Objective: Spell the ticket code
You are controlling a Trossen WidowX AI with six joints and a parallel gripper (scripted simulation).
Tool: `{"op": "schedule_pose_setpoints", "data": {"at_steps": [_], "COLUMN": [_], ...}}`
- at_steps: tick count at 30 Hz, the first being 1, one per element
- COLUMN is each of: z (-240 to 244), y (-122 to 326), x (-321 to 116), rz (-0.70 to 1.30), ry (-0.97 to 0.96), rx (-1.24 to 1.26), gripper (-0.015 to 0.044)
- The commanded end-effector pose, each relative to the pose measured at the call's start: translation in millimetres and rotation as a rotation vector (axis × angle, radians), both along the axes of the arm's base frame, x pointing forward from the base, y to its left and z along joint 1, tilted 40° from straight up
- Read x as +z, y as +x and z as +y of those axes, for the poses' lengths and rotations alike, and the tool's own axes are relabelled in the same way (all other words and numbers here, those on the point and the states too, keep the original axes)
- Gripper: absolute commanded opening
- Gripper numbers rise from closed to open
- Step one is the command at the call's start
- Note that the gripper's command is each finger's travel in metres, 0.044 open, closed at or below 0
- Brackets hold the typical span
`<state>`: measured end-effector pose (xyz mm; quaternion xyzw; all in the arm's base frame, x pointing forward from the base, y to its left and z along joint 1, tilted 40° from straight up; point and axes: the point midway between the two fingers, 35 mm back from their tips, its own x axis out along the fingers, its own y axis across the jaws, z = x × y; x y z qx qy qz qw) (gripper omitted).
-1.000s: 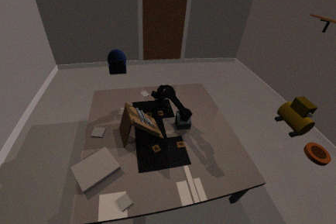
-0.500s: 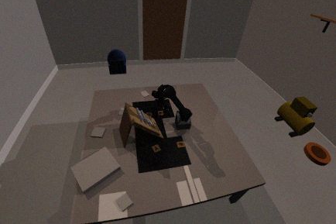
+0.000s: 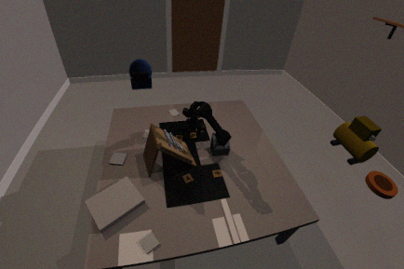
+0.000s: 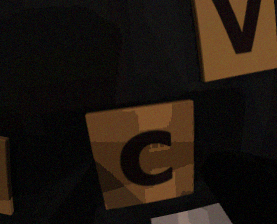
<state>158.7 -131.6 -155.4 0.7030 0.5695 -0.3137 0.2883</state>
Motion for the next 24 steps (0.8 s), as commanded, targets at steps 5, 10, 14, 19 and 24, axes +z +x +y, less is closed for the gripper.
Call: {"op": "schedule_pose_setpoints", "data": {"at_steps": [5, 10, 14, 19, 24], "z": [-2.9, -3.7, -4.3, -5.1, -5.9], "y": [-0.8, -1.2, -1.6, -2.1, -2.5], "x": [3.8, 5.4, 6.7, 8.4, 9.9], "rz": [-0.001, -0.001, -0.001, -0.001, -0.001], "ry": [-0.007, -0.007, -0.007, -0.007, -0.007], "rx": [0.004, 0.004, 0.004, 0.004, 0.004], "gripper": [0.0, 0.0, 0.0, 0.0, 0.0]}}
